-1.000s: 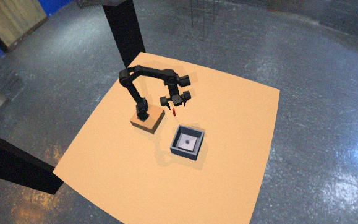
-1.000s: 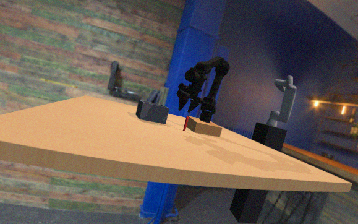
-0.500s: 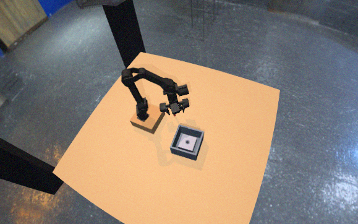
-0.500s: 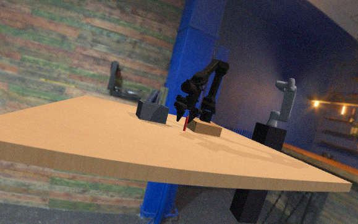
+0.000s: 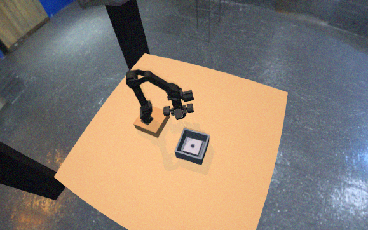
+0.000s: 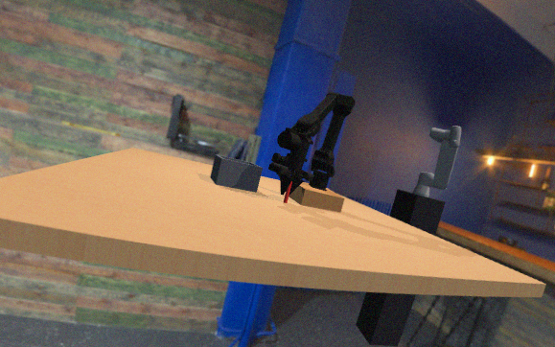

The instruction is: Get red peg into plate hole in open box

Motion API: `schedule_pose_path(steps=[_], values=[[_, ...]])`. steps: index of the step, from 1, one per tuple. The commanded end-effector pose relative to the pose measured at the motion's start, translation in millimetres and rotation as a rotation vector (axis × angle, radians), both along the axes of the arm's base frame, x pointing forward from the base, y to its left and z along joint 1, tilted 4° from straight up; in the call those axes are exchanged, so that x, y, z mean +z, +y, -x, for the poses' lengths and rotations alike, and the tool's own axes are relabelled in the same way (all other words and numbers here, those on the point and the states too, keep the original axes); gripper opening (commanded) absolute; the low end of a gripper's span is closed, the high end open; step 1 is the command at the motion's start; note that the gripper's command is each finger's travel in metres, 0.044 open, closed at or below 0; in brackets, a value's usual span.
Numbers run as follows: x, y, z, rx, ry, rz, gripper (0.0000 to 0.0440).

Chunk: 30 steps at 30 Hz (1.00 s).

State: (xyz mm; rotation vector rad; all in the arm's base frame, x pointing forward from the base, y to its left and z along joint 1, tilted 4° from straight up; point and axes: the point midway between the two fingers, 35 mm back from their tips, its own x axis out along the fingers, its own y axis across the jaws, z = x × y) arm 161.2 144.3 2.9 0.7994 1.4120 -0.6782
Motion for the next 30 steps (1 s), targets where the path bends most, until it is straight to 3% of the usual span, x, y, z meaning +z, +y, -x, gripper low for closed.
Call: schedule_pose_path(steps=[1, 3, 5, 17, 30], values=[[0, 0, 0, 0.004, 0.020, -0.012, 0.0055], [0, -1, -1, 0.001, 0.030, -0.018, 0.0008], [7, 1, -7, 0.013, 0.001, -0.018, 0.0000], [54, -7, -43, 0.084, -0.132, 0.028, 0.0000], [103, -34, -93, 0.056, -0.231, 0.082, 0.0000]])
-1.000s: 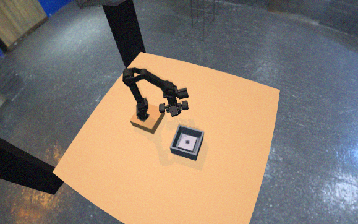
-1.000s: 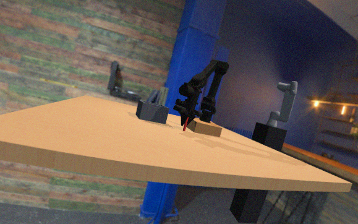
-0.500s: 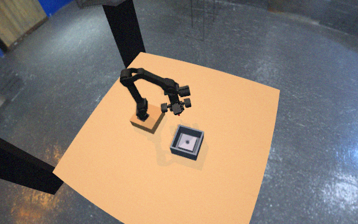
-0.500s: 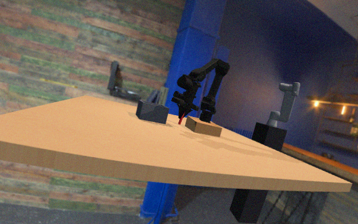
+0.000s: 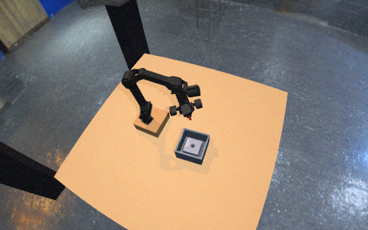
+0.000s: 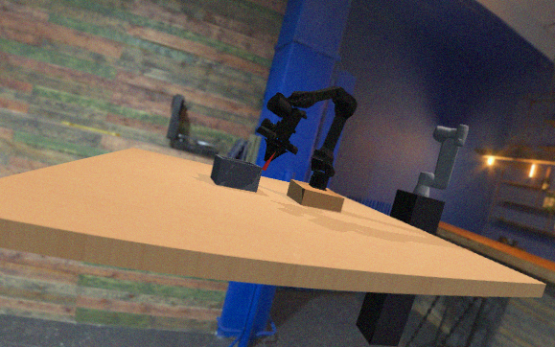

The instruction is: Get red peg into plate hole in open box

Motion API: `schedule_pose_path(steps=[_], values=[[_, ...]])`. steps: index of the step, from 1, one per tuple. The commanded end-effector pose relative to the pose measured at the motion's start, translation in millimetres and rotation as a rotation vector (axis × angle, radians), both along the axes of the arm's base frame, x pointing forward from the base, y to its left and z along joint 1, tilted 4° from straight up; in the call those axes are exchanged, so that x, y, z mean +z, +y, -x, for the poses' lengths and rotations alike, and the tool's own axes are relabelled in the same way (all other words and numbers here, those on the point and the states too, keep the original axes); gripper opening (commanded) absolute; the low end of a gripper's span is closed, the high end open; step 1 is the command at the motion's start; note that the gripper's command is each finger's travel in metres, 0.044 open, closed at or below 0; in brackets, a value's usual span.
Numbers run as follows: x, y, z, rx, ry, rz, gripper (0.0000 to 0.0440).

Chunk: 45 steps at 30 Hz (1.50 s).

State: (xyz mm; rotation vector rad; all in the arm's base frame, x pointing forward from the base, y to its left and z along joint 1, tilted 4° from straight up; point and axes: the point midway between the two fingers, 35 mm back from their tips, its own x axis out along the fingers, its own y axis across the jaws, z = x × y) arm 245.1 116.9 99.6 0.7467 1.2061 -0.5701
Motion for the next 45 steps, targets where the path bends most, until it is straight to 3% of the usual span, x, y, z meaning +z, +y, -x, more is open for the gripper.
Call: schedule_pose_path(steps=[1, 20, 41, 43, 45], values=[[8, -11, -12, -0.016, -0.018, 0.015, 0.0000], [16, -80, -66, -0.161, -0.048, 0.051, 0.0000], [-25, -122, -95, -0.227, 0.030, 0.027, 0.0013], [-32, -124, -96, -0.223, 0.044, 0.029, 0.0033], [-38, -125, -97, -0.216, 0.056, 0.033, 0.0082]])
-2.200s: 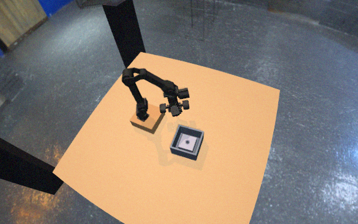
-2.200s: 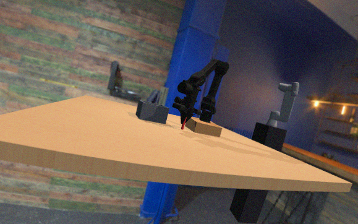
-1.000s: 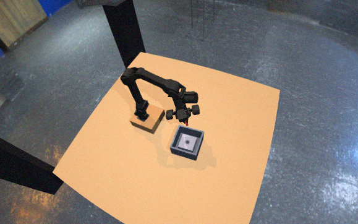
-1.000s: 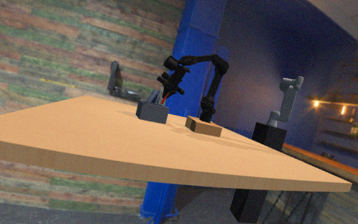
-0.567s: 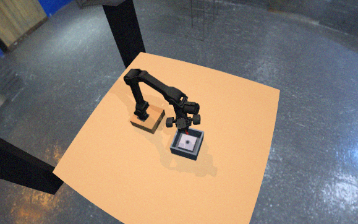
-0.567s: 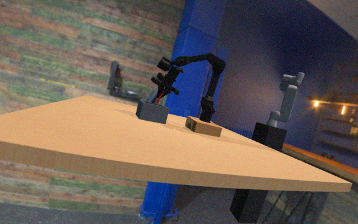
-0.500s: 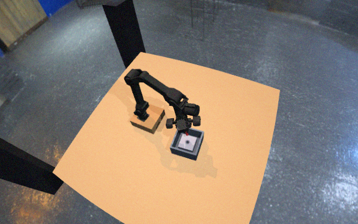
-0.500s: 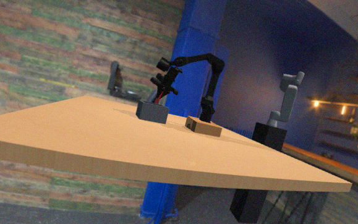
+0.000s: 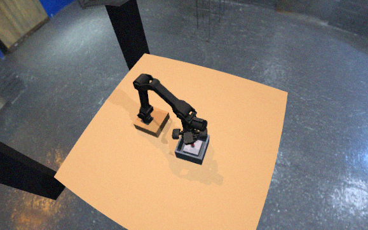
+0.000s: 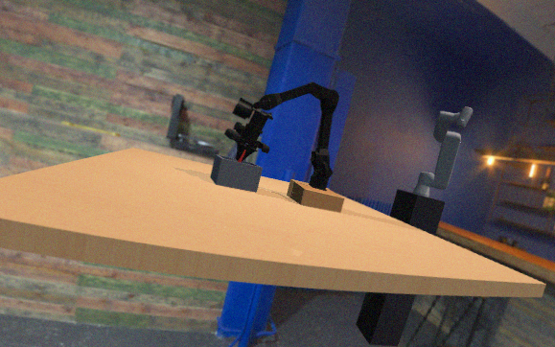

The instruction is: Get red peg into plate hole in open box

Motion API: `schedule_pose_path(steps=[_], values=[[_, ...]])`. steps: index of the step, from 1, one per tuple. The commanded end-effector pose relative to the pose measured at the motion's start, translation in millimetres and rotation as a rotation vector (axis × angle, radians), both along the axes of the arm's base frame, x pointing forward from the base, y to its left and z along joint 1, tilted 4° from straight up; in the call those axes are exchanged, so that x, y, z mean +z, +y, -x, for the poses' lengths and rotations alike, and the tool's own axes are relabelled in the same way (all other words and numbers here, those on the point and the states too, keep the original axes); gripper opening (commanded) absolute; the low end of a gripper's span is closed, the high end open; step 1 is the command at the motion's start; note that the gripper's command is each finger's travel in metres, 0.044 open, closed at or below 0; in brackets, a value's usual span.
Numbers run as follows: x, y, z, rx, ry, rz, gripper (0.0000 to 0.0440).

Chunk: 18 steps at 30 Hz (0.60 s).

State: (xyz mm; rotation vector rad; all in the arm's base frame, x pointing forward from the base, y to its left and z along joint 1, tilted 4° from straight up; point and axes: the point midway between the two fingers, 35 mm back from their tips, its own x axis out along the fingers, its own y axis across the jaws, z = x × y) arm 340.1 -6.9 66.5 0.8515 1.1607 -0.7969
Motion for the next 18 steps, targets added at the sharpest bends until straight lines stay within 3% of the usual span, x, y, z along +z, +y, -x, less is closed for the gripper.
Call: schedule_pose_path(steps=[1, 3, 7, 18], values=[[-8, -2, -3, 0.015, 0.014, 0.000, 0.0108], [-13, -5, -4, 0.027, 0.033, 0.006, 0.0143], [-15, -8, -10, 0.030, 0.041, 0.010, 0.0149], [-10, -28, -45, 0.043, 0.002, 0.034, 0.0393]])
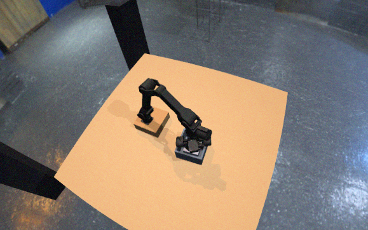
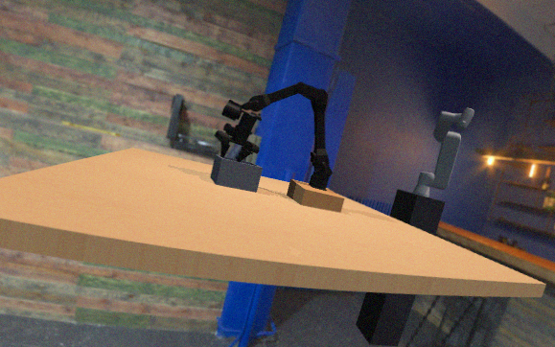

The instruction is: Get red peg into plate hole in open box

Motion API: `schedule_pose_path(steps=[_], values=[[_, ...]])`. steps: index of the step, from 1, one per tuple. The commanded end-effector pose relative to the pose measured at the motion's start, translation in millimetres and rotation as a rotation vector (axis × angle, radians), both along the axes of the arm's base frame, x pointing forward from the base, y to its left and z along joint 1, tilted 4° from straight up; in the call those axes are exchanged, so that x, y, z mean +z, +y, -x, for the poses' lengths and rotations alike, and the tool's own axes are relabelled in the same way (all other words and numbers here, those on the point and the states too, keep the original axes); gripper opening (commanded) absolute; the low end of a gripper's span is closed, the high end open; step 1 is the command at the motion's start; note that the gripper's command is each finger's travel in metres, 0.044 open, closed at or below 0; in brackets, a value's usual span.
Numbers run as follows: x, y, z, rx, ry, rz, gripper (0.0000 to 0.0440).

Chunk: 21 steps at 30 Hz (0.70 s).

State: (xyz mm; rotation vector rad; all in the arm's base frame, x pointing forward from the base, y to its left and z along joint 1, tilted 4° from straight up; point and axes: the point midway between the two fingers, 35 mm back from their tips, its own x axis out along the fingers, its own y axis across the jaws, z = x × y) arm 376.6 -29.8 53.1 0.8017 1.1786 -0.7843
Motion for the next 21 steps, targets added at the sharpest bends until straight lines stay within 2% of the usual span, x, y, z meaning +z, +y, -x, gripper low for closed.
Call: schedule_pose_path(steps=[1, 2, 13, 21], values=[[4, -8, -11, 0.003, -0.019, 0.015, 0.0415], [5, -10, -16, 0.003, -0.031, 0.018, 0.0440], [24, -46, -47, -0.045, -0.145, 0.071, 0.0440], [24, -47, -47, -0.046, -0.147, 0.072, 0.0440]])
